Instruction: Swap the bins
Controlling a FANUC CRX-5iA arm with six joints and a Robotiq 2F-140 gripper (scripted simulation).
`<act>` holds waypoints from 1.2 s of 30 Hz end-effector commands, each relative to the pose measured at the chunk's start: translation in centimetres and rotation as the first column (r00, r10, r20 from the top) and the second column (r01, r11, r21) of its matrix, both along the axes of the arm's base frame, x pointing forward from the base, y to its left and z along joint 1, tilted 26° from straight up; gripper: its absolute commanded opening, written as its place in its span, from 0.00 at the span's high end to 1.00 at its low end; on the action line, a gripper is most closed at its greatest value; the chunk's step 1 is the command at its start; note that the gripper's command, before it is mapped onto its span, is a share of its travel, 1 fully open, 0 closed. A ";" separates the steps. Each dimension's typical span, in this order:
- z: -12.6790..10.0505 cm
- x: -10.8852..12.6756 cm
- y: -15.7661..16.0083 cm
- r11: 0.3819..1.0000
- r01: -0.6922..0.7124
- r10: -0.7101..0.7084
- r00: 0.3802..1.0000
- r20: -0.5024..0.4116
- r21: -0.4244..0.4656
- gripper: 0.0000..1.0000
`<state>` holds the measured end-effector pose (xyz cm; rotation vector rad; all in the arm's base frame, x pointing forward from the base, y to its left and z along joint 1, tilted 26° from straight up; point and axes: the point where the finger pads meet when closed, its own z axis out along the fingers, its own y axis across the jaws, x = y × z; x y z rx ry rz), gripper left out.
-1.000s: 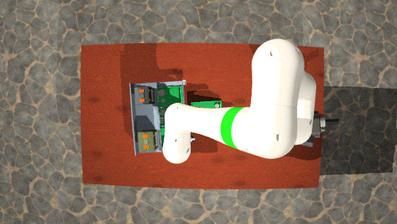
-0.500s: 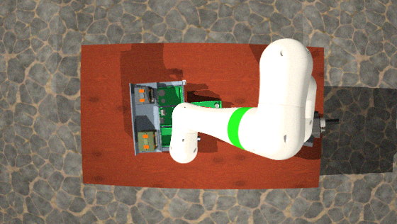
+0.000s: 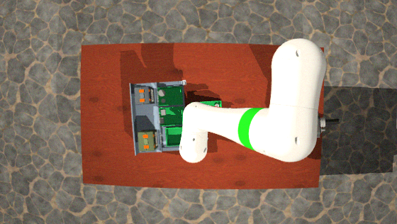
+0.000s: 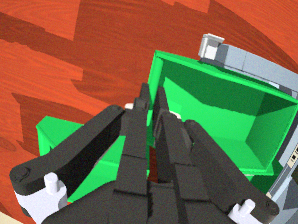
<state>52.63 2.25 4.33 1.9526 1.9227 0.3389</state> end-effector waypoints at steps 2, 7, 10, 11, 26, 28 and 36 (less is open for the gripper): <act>-0.1 -0.4 0.0 1.000 0.000 0.000 1.000 0.002 0.000 0.90; -0.8 -1.8 0.0 1.000 0.000 0.000 1.000 0.002 0.000 0.90; -1.2 -2.7 0.0 1.000 0.000 0.000 1.000 0.002 0.000 0.90; -1.3 -2.9 0.0 1.000 0.000 0.000 1.000 0.002 0.000 0.90; -2.7 -5.8 0.0 1.000 0.000 0.000 1.000 0.002 0.000 0.90; -2.9 -6.1 0.0 1.000 0.000 0.000 1.000 0.002 0.000 0.90; -3.2 -6.9 -0.1 1.000 0.000 0.000 1.000 0.002 0.000 0.90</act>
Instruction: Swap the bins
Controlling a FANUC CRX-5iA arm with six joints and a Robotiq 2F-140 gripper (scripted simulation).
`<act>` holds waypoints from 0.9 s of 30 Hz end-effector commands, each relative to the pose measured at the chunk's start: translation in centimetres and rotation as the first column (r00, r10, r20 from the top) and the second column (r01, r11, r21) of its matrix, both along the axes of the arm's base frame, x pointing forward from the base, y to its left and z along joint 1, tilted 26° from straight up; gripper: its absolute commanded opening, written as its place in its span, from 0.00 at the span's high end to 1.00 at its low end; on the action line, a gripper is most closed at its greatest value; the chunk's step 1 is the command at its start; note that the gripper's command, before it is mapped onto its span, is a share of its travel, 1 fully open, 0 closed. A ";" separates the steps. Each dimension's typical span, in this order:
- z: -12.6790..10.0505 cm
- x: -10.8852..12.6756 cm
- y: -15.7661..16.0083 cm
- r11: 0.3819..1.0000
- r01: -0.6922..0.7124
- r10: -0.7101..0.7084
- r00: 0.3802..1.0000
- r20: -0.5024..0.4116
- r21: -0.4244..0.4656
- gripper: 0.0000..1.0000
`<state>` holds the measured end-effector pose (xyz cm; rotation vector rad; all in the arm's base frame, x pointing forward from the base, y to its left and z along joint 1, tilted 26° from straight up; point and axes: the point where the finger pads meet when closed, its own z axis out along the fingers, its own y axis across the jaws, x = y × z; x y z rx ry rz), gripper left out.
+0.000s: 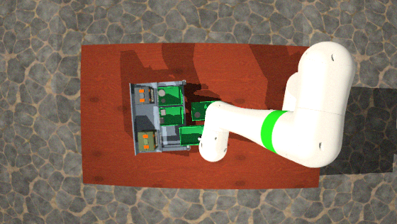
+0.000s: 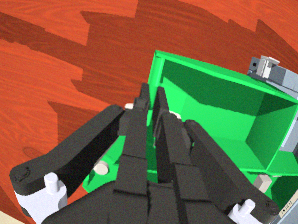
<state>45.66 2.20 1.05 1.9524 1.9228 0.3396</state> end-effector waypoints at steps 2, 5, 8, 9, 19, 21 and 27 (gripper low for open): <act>0.0 -0.1 0.0 1.000 0.000 0.000 1.000 0.001 0.000 0.90; -0.1 -0.4 0.0 1.000 0.000 0.000 1.000 0.001 0.000 0.90; -0.2 -0.5 0.0 1.000 0.000 0.000 1.000 0.001 0.000 0.90; -0.2 -0.5 0.0 1.000 0.000 0.000 1.000 0.001 0.000 0.90; -0.3 -0.6 0.0 1.000 0.000 0.000 1.000 0.001 0.000 0.90; -0.3 -0.6 0.0 1.000 0.000 0.000 1.000 0.001 0.000 0.90; -0.3 -0.6 0.0 1.000 0.000 0.000 1.000 0.001 0.000 0.90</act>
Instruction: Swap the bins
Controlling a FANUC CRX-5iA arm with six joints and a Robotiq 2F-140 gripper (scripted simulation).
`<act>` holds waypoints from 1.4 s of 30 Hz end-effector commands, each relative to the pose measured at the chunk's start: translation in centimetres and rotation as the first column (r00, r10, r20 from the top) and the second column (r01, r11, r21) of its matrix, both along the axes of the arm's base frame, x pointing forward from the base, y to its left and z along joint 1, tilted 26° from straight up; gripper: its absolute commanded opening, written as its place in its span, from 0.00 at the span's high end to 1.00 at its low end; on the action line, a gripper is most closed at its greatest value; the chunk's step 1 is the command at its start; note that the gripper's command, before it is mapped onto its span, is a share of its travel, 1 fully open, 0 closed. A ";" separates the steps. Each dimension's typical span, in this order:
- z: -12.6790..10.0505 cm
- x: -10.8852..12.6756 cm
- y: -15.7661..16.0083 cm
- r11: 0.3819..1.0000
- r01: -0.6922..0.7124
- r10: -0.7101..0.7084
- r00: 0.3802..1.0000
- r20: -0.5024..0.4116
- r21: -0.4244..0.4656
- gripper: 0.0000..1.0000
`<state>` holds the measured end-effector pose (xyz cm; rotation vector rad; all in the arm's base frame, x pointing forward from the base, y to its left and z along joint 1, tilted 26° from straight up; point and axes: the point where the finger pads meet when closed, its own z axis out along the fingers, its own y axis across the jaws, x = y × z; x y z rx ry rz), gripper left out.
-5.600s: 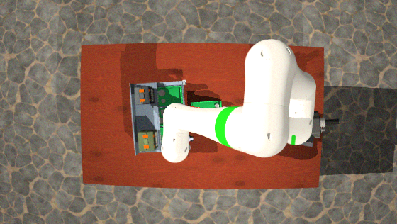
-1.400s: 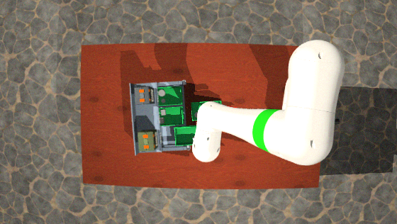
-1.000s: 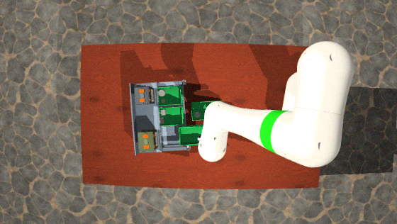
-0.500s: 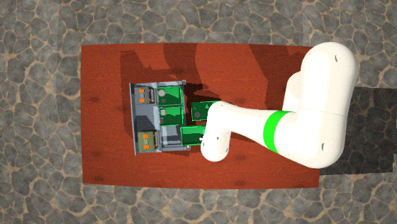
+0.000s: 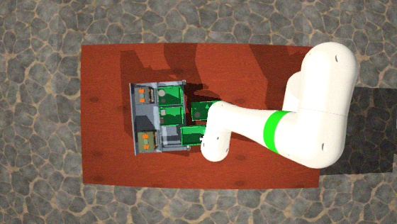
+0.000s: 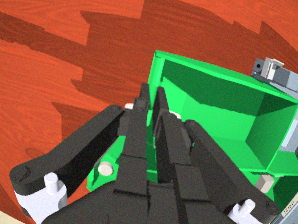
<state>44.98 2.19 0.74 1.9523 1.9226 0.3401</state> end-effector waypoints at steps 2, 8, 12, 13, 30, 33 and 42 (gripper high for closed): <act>0.1 0.0 0.0 1.000 0.000 0.000 1.000 0.001 0.000 0.90; 0.0 0.0 0.0 1.000 0.000 0.000 1.000 0.001 0.000 0.90; 0.0 -0.1 0.0 1.000 0.000 0.000 1.000 0.001 0.000 0.90; 0.0 -0.2 0.0 1.000 0.000 0.000 1.000 0.001 0.000 0.90; -0.9 -1.9 0.0 1.000 0.000 0.000 1.000 0.001 0.000 0.90; -1.1 -2.3 0.0 1.000 0.000 0.000 1.000 0.001 0.000 0.90; -1.4 -2.9 0.0 1.000 0.000 0.000 1.000 0.001 0.000 0.90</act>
